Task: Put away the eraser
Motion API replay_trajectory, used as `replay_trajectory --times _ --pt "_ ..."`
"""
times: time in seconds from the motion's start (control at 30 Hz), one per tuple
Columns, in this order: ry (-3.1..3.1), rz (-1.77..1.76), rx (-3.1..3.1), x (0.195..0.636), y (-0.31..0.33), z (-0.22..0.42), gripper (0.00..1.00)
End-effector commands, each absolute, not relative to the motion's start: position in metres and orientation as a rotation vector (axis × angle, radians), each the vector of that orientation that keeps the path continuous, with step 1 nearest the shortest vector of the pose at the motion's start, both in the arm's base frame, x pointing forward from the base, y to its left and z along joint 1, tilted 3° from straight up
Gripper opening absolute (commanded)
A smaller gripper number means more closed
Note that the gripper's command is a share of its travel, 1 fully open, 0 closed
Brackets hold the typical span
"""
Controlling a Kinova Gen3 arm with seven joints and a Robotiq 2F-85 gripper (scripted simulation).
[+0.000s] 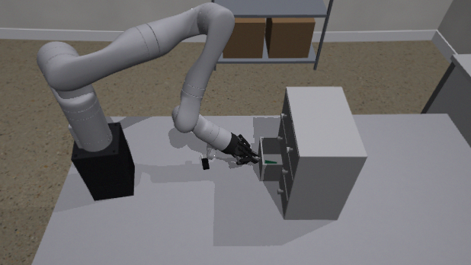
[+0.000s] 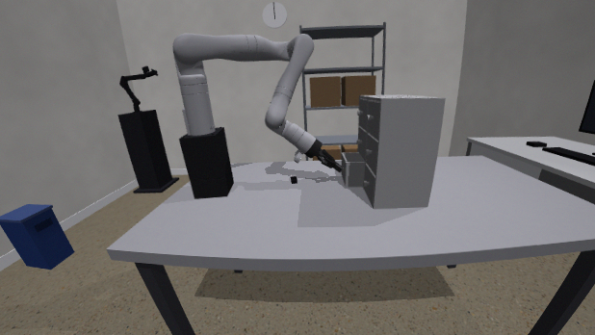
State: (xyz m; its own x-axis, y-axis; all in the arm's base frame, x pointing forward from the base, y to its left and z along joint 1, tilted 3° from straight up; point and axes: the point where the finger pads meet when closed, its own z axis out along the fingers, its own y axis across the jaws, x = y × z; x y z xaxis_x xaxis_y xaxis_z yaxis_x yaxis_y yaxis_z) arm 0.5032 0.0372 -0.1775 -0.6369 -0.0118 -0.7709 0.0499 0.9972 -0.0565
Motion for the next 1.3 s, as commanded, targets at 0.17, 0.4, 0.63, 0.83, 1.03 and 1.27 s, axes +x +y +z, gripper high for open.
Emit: replay_trajectory --times 0.17,0.4,0.63,0.83,1.03,1.27 --pt "2.260 -0.091 0.026 0.503 0.037 -0.177 0.13" --pt "2.260 -0.091 0.026 0.503 0.037 -0.177 0.25" --pt "2.260 -0.091 0.026 0.503 0.037 -0.177 0.33" --pt "2.260 -0.091 0.026 0.501 0.037 -0.177 0.33" --pt "2.260 -0.091 0.026 0.478 0.038 -0.178 0.33" --pt "2.260 -0.091 0.026 0.457 0.040 -0.178 0.33"
